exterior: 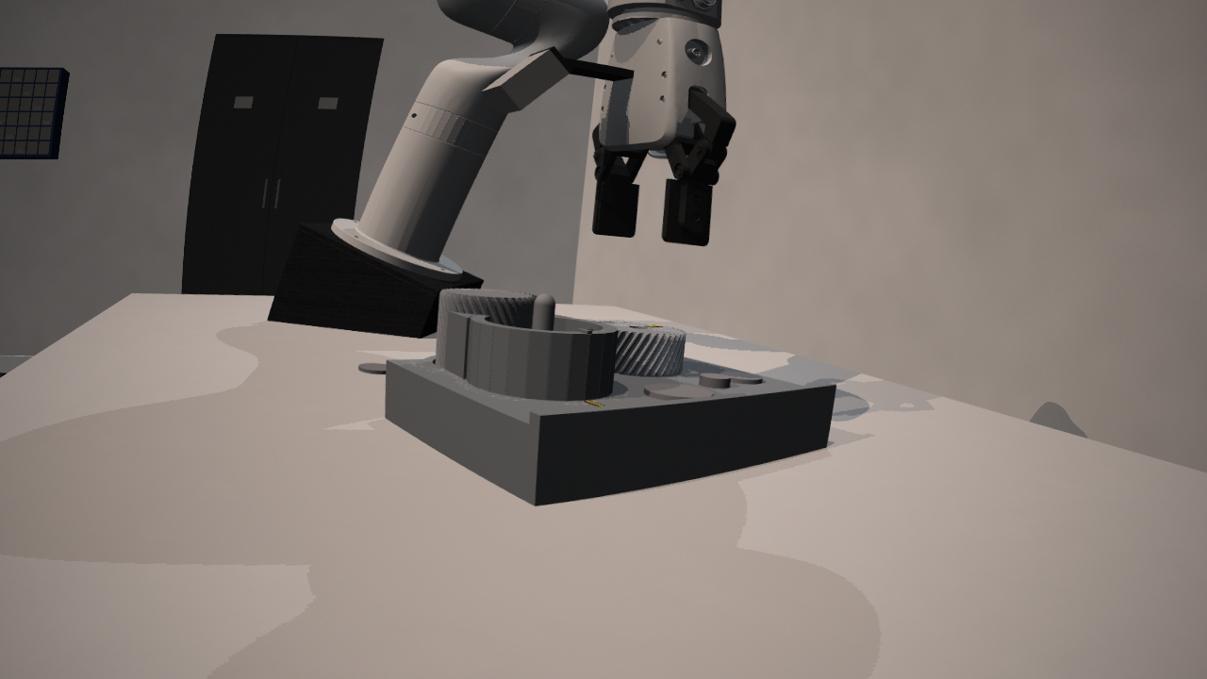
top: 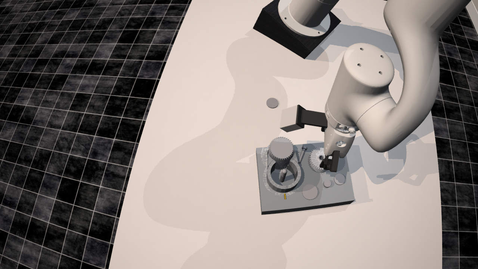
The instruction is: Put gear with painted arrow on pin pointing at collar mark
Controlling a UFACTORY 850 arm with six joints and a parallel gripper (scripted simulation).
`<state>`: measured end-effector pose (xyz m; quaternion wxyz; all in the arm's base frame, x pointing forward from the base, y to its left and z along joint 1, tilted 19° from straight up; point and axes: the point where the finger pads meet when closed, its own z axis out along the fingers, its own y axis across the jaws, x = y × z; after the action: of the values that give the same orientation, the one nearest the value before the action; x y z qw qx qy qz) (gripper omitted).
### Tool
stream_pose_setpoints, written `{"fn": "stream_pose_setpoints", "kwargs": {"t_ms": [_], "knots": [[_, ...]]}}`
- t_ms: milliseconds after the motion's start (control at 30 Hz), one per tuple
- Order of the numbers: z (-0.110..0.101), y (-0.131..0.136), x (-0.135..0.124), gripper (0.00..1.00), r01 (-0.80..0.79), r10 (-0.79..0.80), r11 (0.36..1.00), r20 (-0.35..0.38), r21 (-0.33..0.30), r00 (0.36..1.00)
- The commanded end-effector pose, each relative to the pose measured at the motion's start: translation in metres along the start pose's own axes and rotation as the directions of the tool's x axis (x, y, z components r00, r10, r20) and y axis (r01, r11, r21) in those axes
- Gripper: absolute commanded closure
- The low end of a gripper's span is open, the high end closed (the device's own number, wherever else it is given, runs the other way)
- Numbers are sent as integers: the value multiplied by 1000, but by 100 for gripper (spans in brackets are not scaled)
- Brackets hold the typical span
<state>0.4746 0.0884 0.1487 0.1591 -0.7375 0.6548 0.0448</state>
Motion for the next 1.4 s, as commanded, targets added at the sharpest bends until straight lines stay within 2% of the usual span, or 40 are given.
{"fn": "stream_pose_setpoints", "kwargs": {"t_ms": [0,167,267,333,467,533,667,833,900,933,1033,1200,1367], "knots": [[-1,-1,0,0,53,-53,999,0,2,999],[-1,-1,0,0,228,-228,974,0,2,974],[-1,-1,0,0,384,-384,923,-1,2,923],[-1,-1,0,0,384,-384,923,-1,2,923],[-1,-1,0,0,615,-615,788,-1,1,788],[-1,-1,0,0,680,-680,733,-2,-5,733],[-1,-1,0,0,825,-825,566,-2,-19,566],[-1,-1,-1,0,946,-946,323,5,-36,324],[-1,-1,-1,0,946,-946,323,5,-36,324],[-1,-1,-1,0,985,-985,170,10,-36,171],[-1,-1,-1,0,997,-998,65,17,-46,66],[-1,-1,-1,0,979,-980,-199,31,-51,-197],[-1,-1,-1,0,894,-895,-446,40,-43,-444]]}}
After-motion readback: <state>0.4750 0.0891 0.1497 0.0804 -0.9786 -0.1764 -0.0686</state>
